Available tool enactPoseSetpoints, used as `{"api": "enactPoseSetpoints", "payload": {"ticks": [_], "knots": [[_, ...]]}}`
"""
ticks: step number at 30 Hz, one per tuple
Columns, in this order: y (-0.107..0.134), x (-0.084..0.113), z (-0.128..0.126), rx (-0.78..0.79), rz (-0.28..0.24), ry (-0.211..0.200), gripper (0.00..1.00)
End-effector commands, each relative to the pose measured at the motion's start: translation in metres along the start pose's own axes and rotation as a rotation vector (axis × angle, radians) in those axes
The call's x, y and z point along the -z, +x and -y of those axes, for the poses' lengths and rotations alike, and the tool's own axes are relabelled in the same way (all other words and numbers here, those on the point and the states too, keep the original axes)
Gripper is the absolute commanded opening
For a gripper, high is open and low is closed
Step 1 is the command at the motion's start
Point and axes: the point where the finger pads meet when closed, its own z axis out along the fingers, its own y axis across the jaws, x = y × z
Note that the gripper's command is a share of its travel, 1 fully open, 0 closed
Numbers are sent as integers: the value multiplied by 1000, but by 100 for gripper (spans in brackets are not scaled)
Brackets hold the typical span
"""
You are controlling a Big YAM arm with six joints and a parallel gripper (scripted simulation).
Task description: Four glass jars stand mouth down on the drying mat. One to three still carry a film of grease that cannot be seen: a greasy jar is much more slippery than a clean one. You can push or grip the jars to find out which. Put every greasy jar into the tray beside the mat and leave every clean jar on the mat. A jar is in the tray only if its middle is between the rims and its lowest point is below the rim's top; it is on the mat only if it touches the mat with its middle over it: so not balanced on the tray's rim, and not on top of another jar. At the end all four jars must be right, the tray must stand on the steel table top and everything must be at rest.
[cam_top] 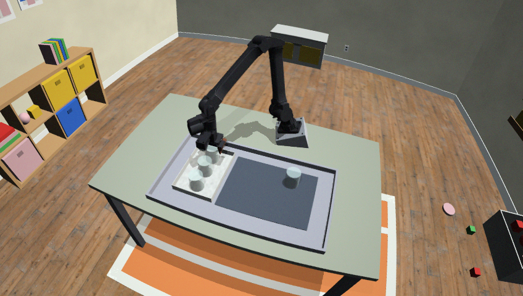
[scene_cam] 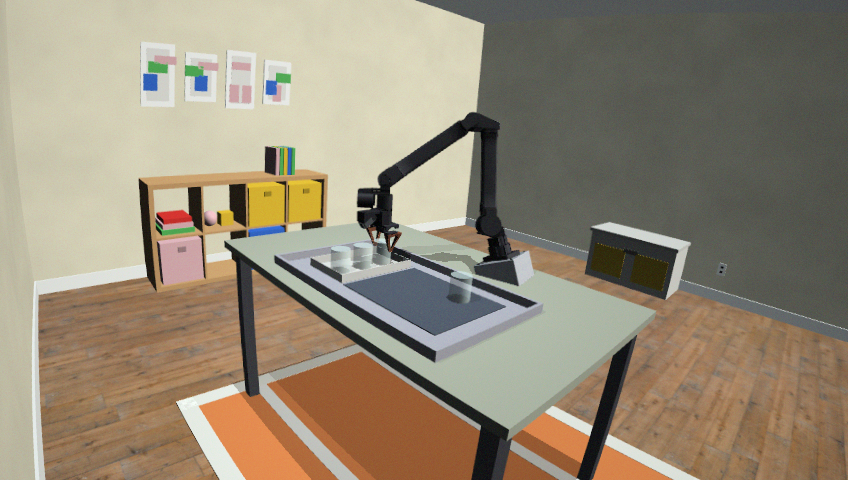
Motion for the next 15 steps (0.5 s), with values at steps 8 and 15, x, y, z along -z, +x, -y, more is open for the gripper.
{"api": "enactPoseSetpoints", "payload": {"ticks": [8,15], "knots": [[-3,1,5,4,15,8,100],[-3,12,5,4,15,8,100]]}}
